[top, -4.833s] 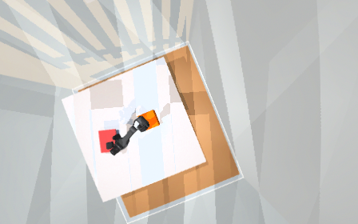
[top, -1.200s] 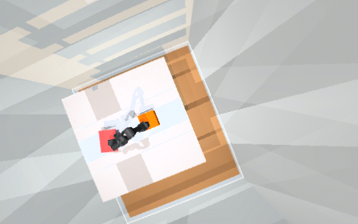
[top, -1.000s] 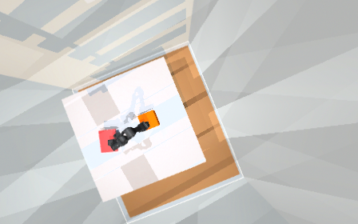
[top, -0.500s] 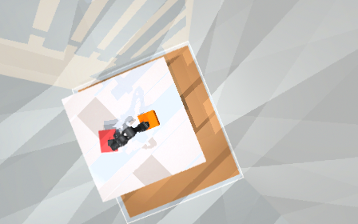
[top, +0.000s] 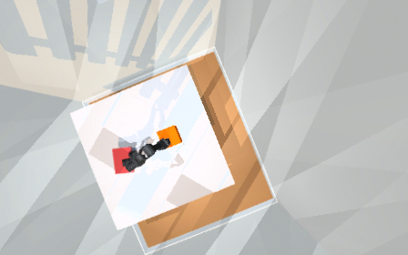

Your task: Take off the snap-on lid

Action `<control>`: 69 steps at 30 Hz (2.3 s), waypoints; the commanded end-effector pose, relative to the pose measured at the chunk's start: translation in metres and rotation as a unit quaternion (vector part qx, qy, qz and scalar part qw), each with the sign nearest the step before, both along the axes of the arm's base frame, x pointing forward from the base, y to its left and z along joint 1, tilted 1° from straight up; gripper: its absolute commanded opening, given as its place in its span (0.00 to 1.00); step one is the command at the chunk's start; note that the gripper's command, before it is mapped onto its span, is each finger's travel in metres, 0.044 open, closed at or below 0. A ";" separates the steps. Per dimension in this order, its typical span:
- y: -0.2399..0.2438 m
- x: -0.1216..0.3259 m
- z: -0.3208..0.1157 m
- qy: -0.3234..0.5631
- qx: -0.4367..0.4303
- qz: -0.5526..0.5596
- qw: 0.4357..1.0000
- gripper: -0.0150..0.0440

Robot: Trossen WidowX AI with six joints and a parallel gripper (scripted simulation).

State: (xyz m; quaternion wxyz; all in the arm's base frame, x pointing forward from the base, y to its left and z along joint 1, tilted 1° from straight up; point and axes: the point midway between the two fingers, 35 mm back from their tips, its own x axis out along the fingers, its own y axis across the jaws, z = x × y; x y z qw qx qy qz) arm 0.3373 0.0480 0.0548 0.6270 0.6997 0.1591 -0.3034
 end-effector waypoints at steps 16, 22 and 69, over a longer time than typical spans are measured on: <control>0.000 0.000 0.006 -0.001 0.000 0.000 1.000 0.25; 0.000 0.000 0.007 -0.001 0.000 0.000 1.000 0.25; -0.001 0.004 0.006 -0.001 0.000 0.000 1.000 0.25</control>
